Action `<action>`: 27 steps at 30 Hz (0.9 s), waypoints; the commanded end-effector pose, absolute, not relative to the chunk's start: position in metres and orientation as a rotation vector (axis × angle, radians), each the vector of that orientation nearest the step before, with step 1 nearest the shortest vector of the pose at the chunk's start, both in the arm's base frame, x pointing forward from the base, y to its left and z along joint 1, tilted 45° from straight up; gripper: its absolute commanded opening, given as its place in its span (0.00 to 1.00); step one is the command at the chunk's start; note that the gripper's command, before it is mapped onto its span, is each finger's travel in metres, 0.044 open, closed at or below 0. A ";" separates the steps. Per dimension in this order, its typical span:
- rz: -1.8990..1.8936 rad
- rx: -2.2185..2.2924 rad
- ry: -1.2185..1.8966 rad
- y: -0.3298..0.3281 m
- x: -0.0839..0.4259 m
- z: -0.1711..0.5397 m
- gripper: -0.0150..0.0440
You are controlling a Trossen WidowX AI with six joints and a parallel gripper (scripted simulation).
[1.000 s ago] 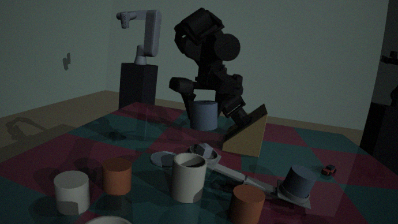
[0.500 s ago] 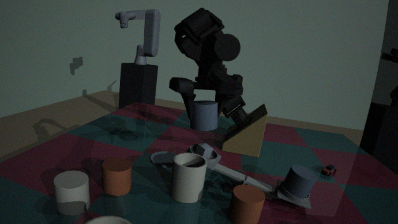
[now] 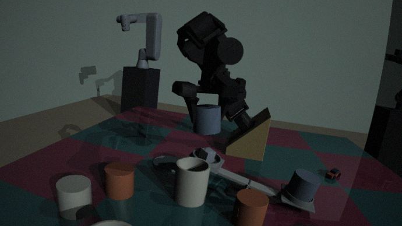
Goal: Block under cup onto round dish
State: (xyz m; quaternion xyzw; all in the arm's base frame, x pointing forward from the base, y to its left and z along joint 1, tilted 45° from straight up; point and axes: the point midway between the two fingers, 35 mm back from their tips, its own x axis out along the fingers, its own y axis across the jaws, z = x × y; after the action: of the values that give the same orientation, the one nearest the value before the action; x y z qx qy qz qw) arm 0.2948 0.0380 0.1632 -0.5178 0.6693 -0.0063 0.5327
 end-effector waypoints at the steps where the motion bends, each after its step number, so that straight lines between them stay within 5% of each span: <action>1: -0.013 -1.237 1.594 0.039 0.295 0.163 0.25; 18: -0.010 -1.233 1.593 0.036 0.295 0.164 0.25; 27: 0.026 -1.172 1.558 -0.020 0.282 0.179 0.25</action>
State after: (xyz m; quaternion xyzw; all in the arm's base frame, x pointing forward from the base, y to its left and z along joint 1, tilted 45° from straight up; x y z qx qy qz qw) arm 0.2893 -0.0007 0.1698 -0.5036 0.6693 0.0072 0.5462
